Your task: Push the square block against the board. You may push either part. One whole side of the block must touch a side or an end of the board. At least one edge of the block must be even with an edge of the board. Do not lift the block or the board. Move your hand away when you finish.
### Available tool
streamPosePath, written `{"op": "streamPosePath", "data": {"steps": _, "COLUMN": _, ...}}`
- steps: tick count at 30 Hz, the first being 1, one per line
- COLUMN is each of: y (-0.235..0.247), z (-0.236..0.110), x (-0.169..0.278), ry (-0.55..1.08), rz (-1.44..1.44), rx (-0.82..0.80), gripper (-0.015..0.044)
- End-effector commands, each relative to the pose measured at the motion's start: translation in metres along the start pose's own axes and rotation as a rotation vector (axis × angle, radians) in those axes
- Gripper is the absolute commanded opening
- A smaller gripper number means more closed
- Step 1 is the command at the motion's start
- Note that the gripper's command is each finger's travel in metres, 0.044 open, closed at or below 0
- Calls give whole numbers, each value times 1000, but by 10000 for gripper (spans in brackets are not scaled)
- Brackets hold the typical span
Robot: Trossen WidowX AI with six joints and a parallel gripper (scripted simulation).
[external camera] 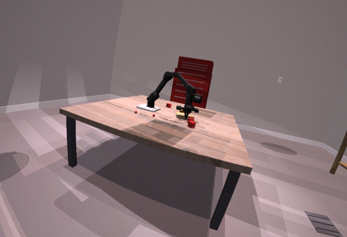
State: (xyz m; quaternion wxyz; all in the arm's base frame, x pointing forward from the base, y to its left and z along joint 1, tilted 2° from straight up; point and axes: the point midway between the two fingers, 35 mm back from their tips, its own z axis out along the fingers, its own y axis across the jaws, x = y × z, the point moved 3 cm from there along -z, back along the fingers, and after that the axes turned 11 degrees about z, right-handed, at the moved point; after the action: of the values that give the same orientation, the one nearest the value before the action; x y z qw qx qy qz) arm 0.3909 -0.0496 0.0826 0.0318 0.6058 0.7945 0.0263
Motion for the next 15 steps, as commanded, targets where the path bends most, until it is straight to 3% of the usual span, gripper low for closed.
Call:
{"op": "streamPosePath", "data": {"steps": 1, "y": -1, "z": 1, "x": 10, "ry": 6, "rz": 1, "rx": 3, "gripper": 0}}
{"op": "streamPosePath", "data": {"steps": 15, "y": -4, "z": 1, "x": 33, "ry": 8, "rz": 1, "rx": 4, "gripper": 0}}
